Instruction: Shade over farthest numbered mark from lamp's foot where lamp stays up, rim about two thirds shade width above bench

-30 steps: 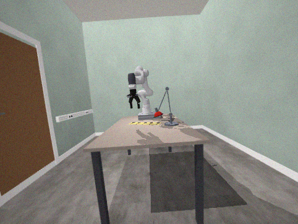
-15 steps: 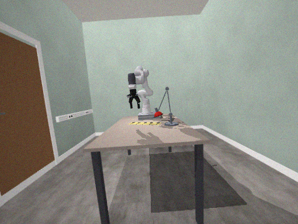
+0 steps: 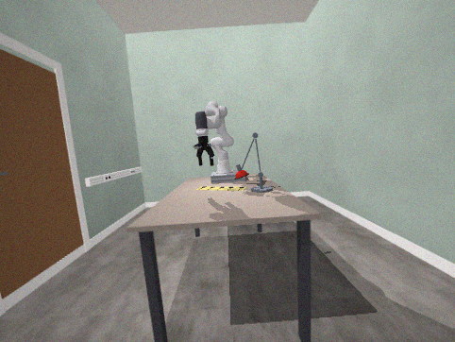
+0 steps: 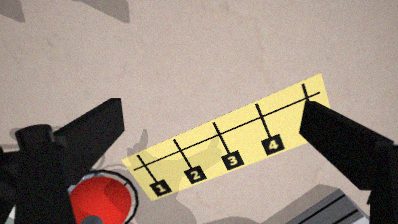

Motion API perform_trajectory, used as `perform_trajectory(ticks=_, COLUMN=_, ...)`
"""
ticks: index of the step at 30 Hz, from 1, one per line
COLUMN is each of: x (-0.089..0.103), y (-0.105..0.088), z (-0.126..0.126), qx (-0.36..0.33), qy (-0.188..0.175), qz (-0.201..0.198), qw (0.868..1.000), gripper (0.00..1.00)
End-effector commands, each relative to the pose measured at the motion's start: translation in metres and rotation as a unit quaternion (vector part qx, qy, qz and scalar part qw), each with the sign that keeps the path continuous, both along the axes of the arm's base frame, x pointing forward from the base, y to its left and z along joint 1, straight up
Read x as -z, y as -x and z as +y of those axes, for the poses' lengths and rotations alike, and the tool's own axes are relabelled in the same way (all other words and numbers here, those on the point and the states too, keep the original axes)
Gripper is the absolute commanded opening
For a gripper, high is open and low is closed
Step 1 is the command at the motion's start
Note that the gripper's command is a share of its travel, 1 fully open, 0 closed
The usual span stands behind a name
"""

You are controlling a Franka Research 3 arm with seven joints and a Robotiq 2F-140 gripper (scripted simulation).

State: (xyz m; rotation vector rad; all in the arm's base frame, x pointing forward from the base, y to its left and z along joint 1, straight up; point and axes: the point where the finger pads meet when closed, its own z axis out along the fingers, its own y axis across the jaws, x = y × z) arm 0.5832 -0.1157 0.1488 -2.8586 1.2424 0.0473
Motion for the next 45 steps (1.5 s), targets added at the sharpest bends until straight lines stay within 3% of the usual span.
perform_trajectory(ticks=1, x=0.000, y=0.000, z=0.000, qx=0.000, qy=0.000, qz=0.000, qw=1.000, gripper=1.00)
perform_trajectory(ticks=14, x=0.000, y=0.000, z=0.000, qx=0.000, qy=0.000, qz=0.000, qw=1.000, gripper=1.00)
perform_trajectory(ticks=29, x=-0.025, y=0.006, z=0.055, qx=0.110, qy=-0.101, qz=0.030, qw=0.988, gripper=1.00)
perform_trajectory(ticks=31, x=-0.025, y=0.006, z=0.055, qx=0.110, qy=-0.101, qz=0.030, qw=0.988, gripper=1.00)
perform_trajectory(ticks=45, x=-0.055, y=-0.004, z=0.093, qx=0.181, qy=-0.179, qz=0.045, qw=0.966, gripper=1.00)
